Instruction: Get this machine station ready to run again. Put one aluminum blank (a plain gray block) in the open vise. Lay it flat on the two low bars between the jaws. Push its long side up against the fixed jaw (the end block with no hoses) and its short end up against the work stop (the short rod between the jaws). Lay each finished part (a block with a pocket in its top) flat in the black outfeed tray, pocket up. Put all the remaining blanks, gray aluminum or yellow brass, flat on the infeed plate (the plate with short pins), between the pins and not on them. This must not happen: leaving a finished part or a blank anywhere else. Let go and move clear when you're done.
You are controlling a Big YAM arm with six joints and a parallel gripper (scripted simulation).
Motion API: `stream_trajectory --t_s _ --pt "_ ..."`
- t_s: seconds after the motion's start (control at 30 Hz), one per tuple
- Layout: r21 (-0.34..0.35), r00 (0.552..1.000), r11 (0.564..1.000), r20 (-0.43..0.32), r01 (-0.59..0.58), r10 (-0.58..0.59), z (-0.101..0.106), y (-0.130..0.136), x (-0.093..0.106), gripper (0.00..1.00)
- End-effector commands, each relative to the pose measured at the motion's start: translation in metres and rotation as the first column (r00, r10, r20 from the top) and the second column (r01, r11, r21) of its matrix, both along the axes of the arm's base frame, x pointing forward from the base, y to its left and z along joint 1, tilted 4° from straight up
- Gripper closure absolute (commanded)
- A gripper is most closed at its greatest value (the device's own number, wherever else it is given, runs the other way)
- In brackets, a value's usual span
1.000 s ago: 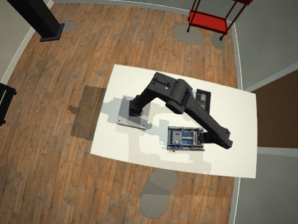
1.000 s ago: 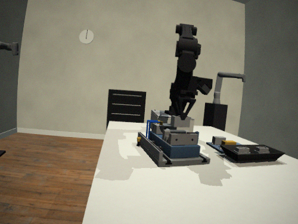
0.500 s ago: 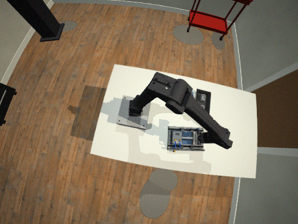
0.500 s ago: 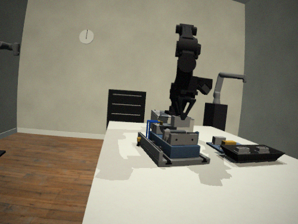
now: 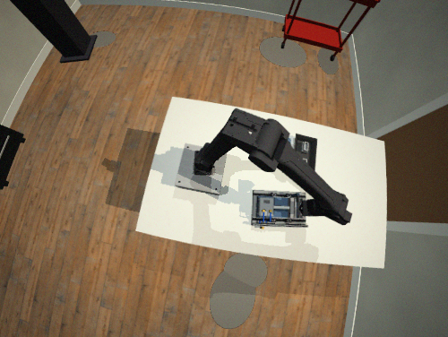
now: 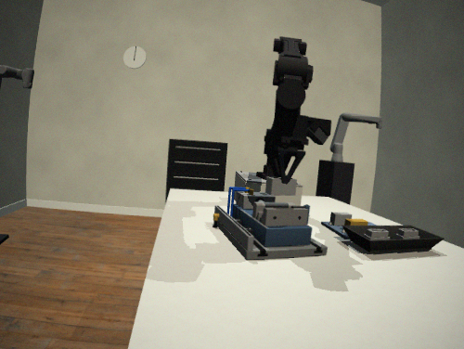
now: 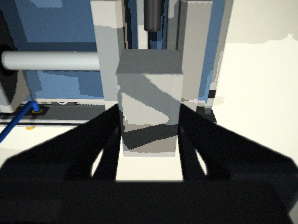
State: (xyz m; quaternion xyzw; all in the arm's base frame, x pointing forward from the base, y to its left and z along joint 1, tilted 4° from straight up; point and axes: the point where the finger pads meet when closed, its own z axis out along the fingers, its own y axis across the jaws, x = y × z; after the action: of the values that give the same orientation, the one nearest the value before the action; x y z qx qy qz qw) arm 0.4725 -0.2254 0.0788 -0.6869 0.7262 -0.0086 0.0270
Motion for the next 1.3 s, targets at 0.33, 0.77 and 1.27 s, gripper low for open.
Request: stream_trajectory --t_s 0.33,0.77,1.27 --pt "-0.027 0.998 1.000 0.054 -0.006 0.007 0.0339 -0.0158 0.0198 1.00" --pt "-0.025 0.999 1.000 0.052 -0.009 0.011 0.0327 -0.0141 0.0206 1.00" --pt "-0.025 0.999 1.000 0.052 -0.010 0.011 0.0324 -0.0138 0.0208 1.00"
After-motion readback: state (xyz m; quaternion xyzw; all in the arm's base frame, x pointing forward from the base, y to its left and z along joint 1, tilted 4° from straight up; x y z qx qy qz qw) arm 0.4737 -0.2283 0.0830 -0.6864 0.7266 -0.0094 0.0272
